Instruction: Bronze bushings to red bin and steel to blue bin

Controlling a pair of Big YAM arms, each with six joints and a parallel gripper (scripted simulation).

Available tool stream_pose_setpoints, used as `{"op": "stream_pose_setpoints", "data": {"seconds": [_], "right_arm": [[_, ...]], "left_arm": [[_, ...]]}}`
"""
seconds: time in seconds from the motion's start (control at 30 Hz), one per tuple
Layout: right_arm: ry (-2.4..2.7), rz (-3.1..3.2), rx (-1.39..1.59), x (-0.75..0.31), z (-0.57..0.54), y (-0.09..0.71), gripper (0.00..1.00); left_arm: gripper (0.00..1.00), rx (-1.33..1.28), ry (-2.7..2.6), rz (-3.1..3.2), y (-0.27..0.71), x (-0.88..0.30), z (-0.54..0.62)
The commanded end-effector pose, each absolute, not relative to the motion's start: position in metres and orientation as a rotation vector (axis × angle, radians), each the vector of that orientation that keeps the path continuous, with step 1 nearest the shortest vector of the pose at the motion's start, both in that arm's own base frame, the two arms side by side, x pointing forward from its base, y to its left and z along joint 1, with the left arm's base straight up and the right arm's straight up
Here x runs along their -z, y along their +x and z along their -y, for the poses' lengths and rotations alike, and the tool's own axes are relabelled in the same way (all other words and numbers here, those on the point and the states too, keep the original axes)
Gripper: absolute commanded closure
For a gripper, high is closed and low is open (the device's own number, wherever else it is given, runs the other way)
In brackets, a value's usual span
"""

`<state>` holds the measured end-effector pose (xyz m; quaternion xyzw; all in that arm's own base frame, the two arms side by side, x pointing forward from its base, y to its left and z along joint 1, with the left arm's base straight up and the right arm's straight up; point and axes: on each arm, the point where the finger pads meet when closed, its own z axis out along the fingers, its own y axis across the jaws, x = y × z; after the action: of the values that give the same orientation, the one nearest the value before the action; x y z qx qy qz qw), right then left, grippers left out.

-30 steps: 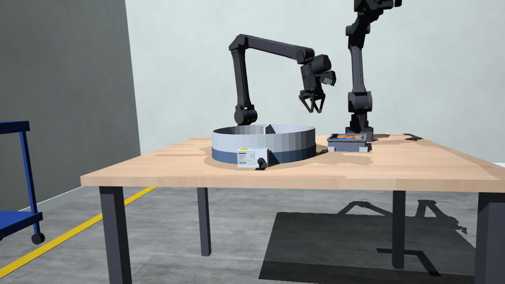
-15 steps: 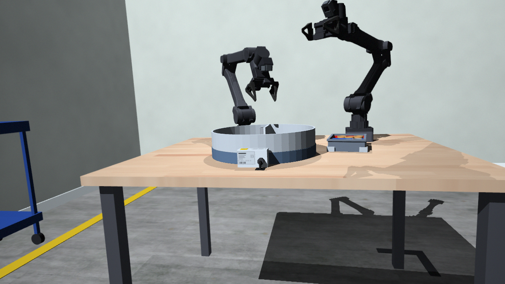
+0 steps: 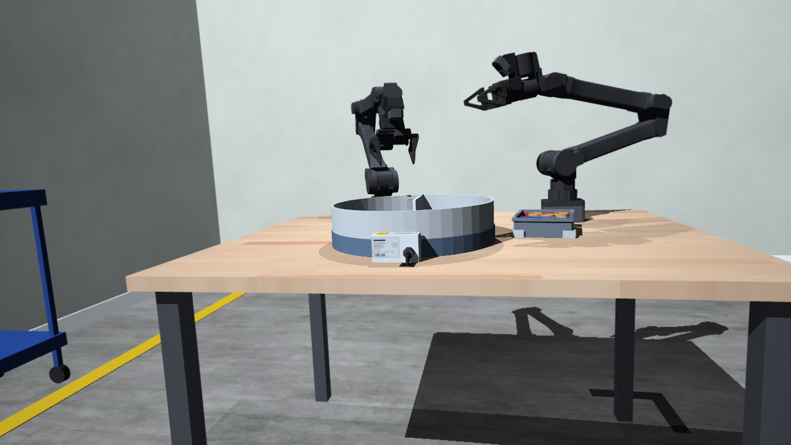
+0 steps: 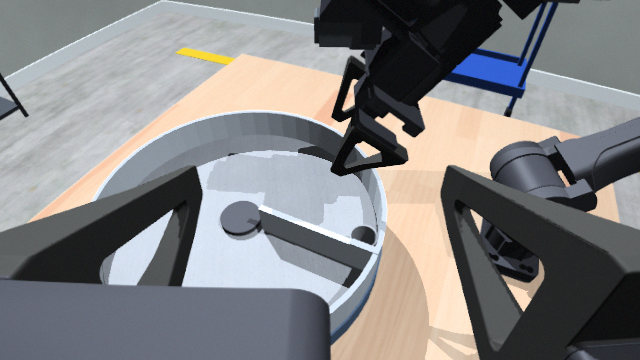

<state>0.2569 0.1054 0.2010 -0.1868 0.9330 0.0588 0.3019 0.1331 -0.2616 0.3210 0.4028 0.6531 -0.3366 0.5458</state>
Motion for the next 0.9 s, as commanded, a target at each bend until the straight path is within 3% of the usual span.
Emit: {"op": "stream_pose_setpoints", "data": {"seconds": [0.0, 0.07, 0.27, 0.3, 0.87], "right_arm": [[-0.483, -2.45, -0.164, -0.214, -0.108, 0.264, 0.0], [-0.483, -2.45, -0.164, -0.214, -0.108, 0.264, 0.0], [-0.763, -2.429, -0.093, -0.217, -0.109, 0.265, 0.68], [-0.861, -2.426, -0.081, -0.214, -0.111, 0.263, 0.71], [-2.062, -2.213, -0.017, -0.164, -0.145, 0.235, 0.71]], "left_arm": [[0.0, 0.812, 0.979, -1.545, 0.122, -0.313, 0.26], [0.0, 0.82, 0.991, -1.542, 0.118, -0.311, 0.26], [0.0, 0.831, 0.967, -1.522, 0.12, -0.324, 0.258], [0.0, 0.831, 0.968, -1.523, 0.12, -0.324, 0.258], [0.0, 0.83, 0.97, -1.516, 0.12, -0.329, 0.26]]}}
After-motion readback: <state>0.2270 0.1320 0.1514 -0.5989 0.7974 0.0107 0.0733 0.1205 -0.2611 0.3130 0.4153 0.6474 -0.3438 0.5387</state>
